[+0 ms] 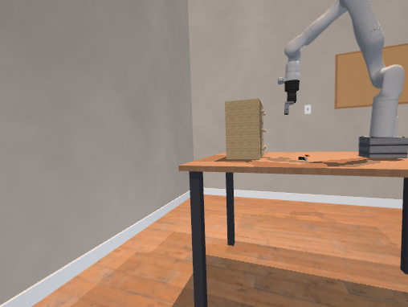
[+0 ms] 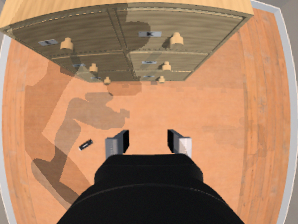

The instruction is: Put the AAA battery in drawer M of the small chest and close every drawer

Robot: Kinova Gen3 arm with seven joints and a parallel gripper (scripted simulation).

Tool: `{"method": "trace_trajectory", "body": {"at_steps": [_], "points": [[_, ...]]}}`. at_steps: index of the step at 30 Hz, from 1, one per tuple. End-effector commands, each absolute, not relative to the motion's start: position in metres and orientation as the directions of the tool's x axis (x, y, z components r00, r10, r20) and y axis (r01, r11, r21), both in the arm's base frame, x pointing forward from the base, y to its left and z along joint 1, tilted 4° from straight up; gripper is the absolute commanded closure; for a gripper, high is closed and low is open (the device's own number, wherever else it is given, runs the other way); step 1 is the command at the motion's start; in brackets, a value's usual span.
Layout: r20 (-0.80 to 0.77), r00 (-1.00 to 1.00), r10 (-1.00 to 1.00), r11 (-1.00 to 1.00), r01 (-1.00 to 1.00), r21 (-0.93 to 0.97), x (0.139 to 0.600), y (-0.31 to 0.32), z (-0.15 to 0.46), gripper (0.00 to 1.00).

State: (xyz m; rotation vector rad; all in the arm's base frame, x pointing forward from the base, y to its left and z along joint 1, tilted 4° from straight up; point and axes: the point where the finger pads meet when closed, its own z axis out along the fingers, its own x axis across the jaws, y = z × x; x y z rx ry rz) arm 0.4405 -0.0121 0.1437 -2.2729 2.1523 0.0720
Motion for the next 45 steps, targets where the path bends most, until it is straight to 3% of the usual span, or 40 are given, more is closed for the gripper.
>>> {"method": "trace_trajectory", "body": {"at_steps": [1,45], "points": [[-0.04,0.054,-0.998,-0.055,-0.998,0.026,0.4411,-0.0123,0.1446,0.0],[-0.04,0.054,-0.998,-0.056,-0.997,0.047,0.4394,-0.0126,0.1471,0.0]]}}
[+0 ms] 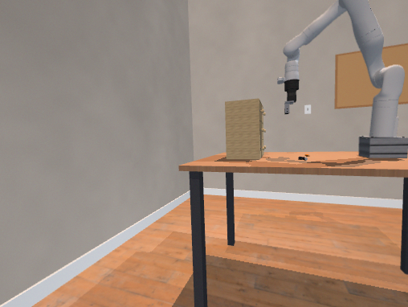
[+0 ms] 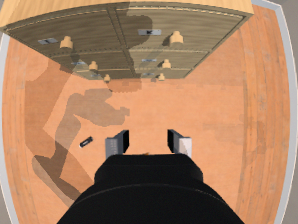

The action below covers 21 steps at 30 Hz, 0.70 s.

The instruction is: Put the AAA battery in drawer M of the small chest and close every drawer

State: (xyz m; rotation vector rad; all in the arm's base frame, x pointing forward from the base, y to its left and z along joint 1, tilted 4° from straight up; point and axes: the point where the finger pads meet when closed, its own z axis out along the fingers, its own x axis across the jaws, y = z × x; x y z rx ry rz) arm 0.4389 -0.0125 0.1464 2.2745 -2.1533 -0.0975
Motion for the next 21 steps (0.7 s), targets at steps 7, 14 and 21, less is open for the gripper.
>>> {"method": "trace_trajectory", "body": {"at_steps": [7,14,21], "points": [[-0.04,0.054,-0.998,-0.056,-0.997,0.047,0.439,-0.013,0.147,0.0],[-0.04,0.054,-0.998,-0.056,-0.997,0.047,0.439,-0.017,0.147,0.0],[-0.04,0.054,-0.998,-0.056,-0.997,0.047,0.433,-0.06,0.147,0.0]]}}
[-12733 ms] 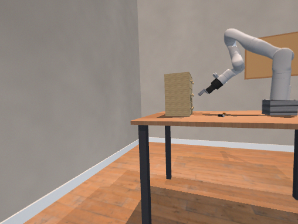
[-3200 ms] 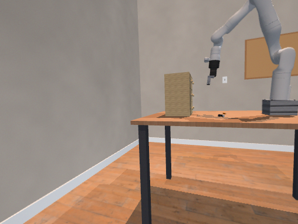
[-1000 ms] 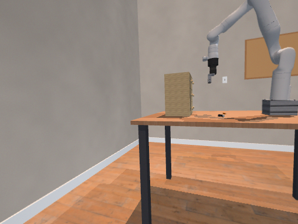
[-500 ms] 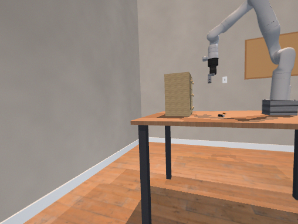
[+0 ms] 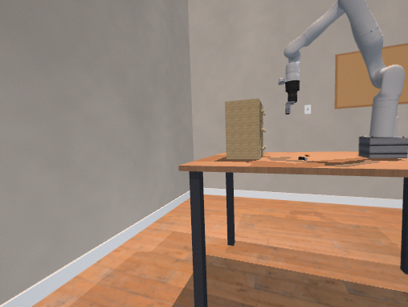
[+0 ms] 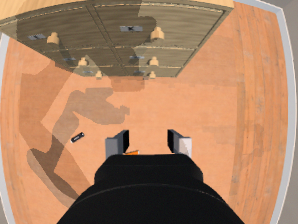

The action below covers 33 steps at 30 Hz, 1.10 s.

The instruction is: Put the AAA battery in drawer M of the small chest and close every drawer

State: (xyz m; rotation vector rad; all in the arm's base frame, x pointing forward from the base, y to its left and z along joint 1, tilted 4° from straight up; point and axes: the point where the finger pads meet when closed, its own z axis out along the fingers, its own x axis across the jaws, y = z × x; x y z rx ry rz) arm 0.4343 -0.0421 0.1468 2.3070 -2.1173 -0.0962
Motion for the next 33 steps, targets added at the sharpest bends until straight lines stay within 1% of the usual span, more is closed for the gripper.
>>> {"method": "trace_trajectory", "body": {"at_steps": [1,6,7,10,11,13,14,16,18,22,25,33], "points": [[-0.04,0.054,-0.998,-0.056,-0.997,0.047,0.433,-0.06,0.147,0.0],[-0.04,0.054,-0.998,-0.056,-0.997,0.047,0.424,-0.131,0.148,0.0],[-0.04,0.054,-0.998,-0.056,-0.997,0.047,0.424,-0.131,0.148,0.0],[-0.04,0.054,-0.998,-0.056,-0.997,0.047,0.418,-0.177,0.148,0.0],[-0.04,0.054,-0.998,-0.056,-0.997,0.047,0.418,-0.177,0.148,0.0],[-0.04,0.054,-0.998,-0.056,-0.997,0.047,0.414,-0.207,0.148,0.0],[-0.04,0.054,-0.998,-0.056,-0.997,0.047,0.414,-0.207,0.148,0.0],[-0.04,0.054,-0.998,-0.056,-0.997,0.047,0.411,-0.234,0.148,0.0],[-0.04,0.054,-0.998,-0.056,-0.997,0.047,0.411,-0.234,0.148,0.0],[-0.04,0.054,-0.998,-0.056,-0.997,0.047,0.406,-0.274,0.149,0.0],[-0.04,0.054,-0.998,-0.056,-0.997,0.047,0.404,-0.289,0.149,0.0],[-0.04,0.054,-0.998,-0.056,-0.997,0.046,0.403,-0.293,0.149,0.0]]}}
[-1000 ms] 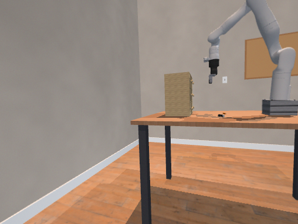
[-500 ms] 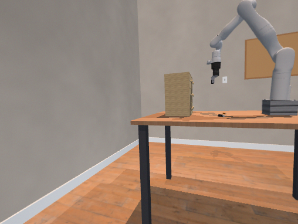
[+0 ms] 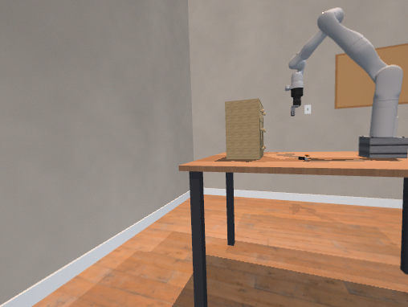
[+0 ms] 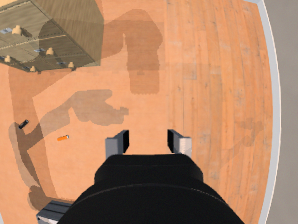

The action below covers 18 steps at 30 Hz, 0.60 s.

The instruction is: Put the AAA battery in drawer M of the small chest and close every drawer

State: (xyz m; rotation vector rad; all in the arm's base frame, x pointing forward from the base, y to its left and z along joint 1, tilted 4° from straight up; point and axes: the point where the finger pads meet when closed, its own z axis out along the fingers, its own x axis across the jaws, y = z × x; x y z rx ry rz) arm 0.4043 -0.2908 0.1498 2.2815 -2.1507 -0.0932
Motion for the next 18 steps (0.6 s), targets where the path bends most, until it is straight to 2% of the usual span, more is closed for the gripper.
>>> {"method": "trace_trajectory", "body": {"at_steps": [1,18], "points": [[-0.04,0.054,-0.998,-0.056,-0.997,0.046,0.4031,-0.293,0.1487,0.0],[-0.04,0.054,-0.998,-0.053,-0.998,-0.019,0.4062,-0.2926,0.1439,0.0]]}}
